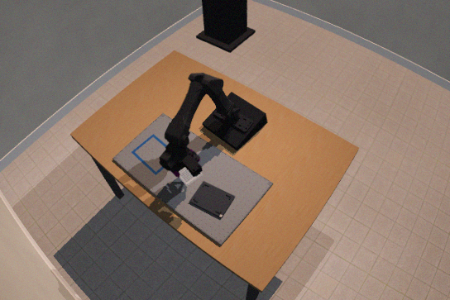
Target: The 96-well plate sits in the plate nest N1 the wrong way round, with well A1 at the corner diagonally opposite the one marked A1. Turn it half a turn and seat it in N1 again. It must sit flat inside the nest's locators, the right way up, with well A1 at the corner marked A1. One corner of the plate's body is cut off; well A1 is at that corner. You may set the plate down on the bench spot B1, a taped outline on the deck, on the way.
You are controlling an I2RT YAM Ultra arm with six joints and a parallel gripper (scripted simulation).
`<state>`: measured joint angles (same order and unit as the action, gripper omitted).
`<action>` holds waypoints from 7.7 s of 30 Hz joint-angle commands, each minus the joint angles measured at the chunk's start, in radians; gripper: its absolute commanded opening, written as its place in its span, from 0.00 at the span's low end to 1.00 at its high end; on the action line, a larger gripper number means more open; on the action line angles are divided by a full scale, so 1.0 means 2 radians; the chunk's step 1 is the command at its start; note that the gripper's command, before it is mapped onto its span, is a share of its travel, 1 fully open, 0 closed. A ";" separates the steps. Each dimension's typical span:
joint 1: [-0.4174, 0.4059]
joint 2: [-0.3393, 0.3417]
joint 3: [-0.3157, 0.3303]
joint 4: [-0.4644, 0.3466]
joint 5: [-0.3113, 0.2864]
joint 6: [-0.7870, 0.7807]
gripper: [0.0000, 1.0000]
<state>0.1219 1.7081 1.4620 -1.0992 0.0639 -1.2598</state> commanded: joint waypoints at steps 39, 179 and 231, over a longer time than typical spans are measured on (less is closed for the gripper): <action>-0.185 -0.003 0.013 0.008 -0.054 -0.190 0.00; -0.341 0.068 0.110 -0.023 -0.092 -0.184 0.00; -0.335 0.084 0.073 0.012 -0.092 -0.182 0.00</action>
<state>-0.5621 1.8835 1.6272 -1.0950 -0.1085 -1.6306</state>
